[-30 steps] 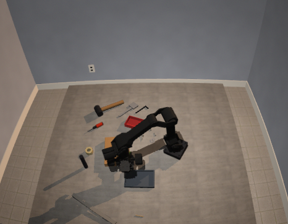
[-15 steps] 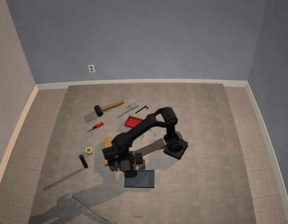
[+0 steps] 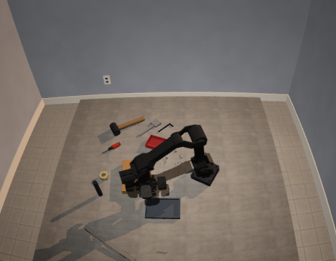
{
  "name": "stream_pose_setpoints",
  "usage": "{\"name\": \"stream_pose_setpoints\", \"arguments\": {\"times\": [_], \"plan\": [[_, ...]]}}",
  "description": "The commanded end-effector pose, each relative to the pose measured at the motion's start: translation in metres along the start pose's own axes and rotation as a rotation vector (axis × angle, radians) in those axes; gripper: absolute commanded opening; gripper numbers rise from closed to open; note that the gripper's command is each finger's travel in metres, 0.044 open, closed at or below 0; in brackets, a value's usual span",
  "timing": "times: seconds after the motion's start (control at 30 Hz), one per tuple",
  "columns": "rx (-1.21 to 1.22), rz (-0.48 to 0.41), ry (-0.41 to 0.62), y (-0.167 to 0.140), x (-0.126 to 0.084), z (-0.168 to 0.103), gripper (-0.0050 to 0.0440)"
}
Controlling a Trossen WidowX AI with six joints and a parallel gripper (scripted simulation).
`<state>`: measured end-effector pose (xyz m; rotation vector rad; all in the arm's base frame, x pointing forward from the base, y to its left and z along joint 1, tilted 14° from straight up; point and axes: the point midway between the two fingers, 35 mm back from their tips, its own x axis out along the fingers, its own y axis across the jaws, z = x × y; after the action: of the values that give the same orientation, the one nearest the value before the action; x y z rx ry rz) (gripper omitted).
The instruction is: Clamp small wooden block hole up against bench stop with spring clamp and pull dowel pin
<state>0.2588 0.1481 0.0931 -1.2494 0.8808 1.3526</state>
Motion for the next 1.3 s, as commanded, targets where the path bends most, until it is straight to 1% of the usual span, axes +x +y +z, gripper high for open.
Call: {"name": "stream_pose_setpoints", "arguments": {"times": [0.0, 1.27], "plan": [[-0.004, -0.005, -0.004, 0.000, -0.001, -0.003, 0.0000], [-0.004, -0.005, -0.003, -0.001, -0.001, -0.025, 0.0000]]}}
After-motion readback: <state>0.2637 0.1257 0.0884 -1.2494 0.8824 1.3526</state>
